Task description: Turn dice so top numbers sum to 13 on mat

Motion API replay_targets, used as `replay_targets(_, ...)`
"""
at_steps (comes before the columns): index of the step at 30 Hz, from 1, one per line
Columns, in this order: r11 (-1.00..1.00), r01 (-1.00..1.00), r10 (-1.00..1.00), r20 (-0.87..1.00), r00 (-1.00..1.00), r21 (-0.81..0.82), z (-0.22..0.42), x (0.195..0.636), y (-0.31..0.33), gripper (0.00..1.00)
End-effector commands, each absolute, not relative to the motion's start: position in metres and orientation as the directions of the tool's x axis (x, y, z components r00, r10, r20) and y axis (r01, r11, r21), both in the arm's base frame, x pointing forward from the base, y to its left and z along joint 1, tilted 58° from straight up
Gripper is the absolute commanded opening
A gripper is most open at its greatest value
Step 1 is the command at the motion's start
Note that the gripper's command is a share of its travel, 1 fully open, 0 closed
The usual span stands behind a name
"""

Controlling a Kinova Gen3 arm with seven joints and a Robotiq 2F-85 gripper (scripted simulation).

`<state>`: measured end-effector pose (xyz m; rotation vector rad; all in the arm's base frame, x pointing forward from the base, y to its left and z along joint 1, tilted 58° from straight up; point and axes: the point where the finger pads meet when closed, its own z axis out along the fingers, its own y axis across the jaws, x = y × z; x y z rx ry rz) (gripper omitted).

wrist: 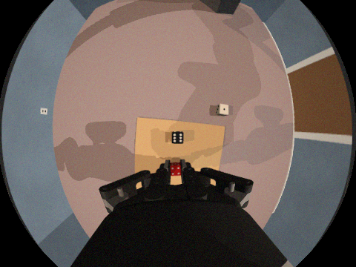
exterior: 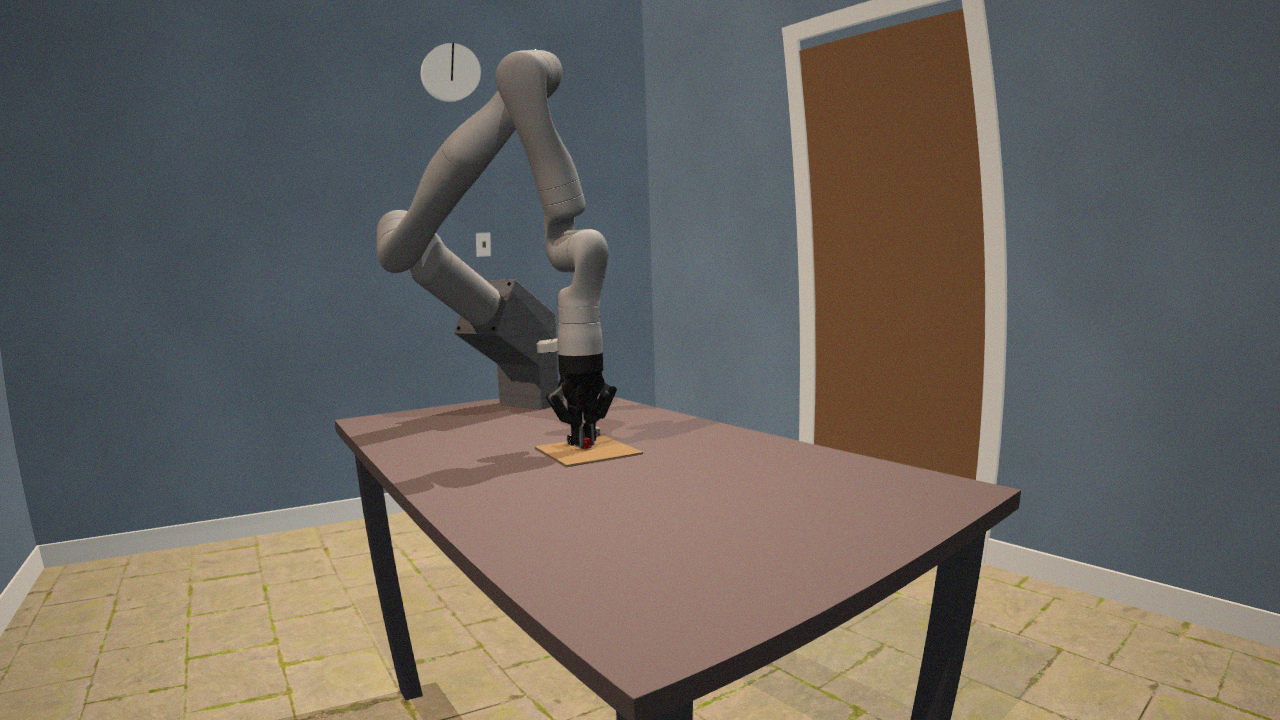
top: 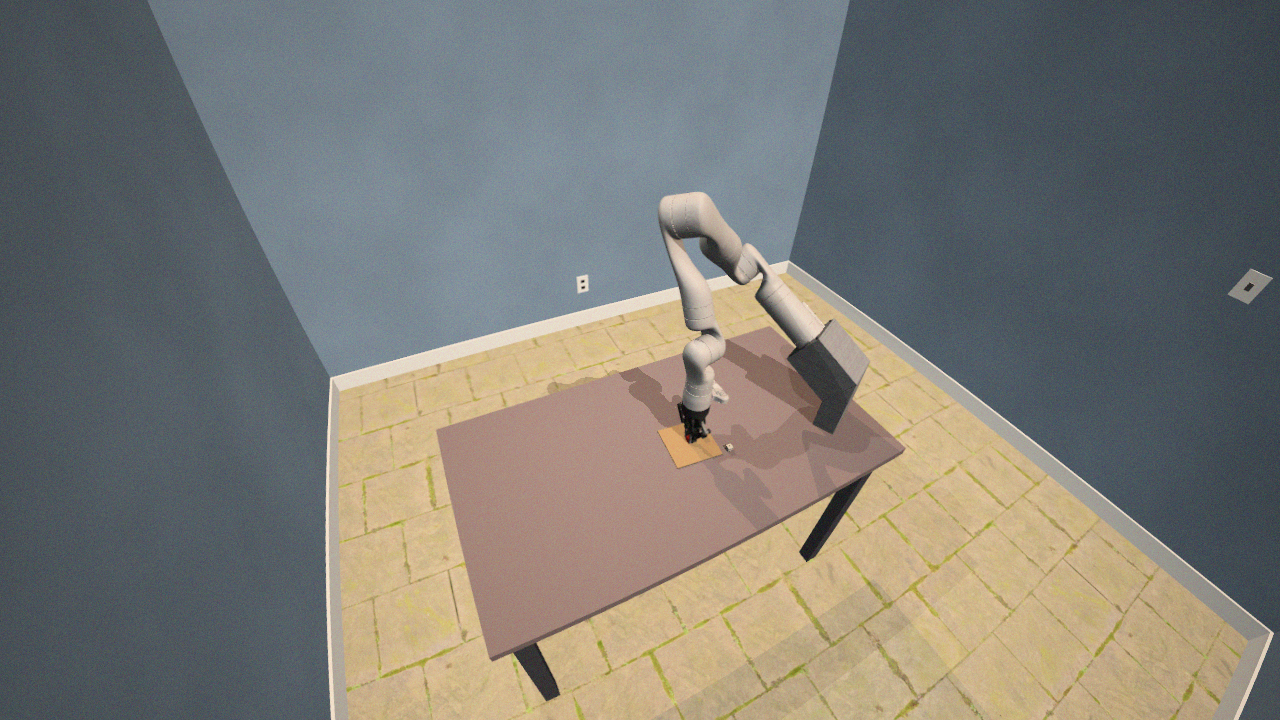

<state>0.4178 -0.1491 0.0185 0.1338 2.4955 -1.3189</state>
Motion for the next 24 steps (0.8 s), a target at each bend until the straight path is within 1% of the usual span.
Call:
replay_targets(1, 0.573, 0.231, -0.065, -0.325, -0.943, -0.786, 0.0181, 0.4207, -0.1479, 0.11)
replay_targets(24, 0.574, 0.239, -0.06, -0.332, -0.942, -0.783, 0.0156, 0.4216, -0.146, 0.11)
